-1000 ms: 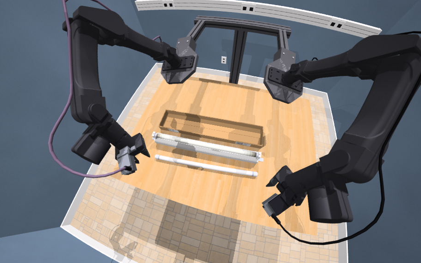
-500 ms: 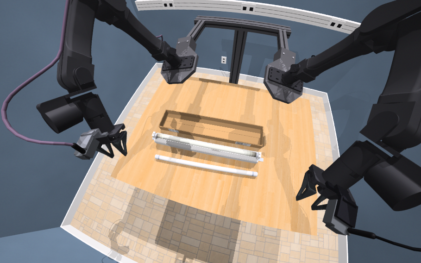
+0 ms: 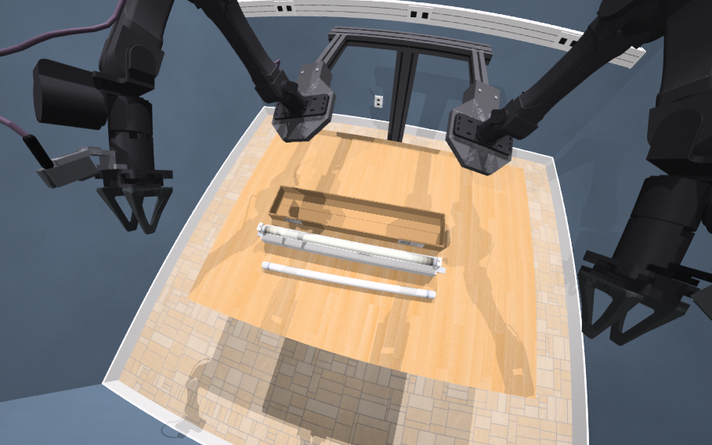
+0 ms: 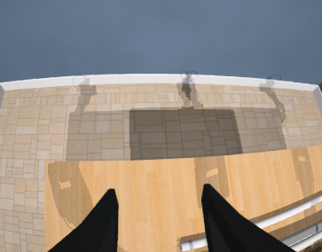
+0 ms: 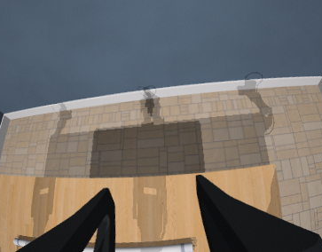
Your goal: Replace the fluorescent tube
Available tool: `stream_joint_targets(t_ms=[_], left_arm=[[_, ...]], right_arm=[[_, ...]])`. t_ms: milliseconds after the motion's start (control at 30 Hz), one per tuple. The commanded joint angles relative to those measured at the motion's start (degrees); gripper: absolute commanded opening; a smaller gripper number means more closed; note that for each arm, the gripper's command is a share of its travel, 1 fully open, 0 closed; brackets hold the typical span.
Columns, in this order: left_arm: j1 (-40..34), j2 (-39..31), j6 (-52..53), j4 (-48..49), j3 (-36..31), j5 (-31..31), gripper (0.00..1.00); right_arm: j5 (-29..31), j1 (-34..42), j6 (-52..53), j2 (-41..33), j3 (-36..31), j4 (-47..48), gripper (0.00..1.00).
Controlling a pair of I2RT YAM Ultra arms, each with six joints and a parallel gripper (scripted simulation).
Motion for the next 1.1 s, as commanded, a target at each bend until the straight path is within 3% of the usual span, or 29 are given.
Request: stream_joint_targets(t_ms=[0, 333, 700, 767, 1067], left_arm=[[0.8, -5.2, -6.8, 7.4, -3.8, 1.0, 0.49], [2.4, -12.7, -11.1, 13.0, -10.0, 1.0, 0.49], [2.2, -13.9, -8.8, 11.2, -7.5, 1.2, 0.49], [0.8, -10.8, -6.9, 9.4, -10.6, 0.3, 0.49], [-3.4, -1.3, 7.7, 13.7, -10.5, -5.0, 0.49]], right_arm=[[-1.4, -0.6, 7.3, -6.0, -4.2, 8.4, 0.49], [-1.2, -1.6, 12.0, -13.5, -10.6, 15.2, 0.49], [-1.2, -1.4, 10.2, -14.5, -8.4, 15.1, 0.49], [-0.3, -0.5, 8.1, -11.2, -11.7, 12.2, 0.49], [4.3, 2.5, -8.1, -2.2, -12.0, 16.8, 0.49]])
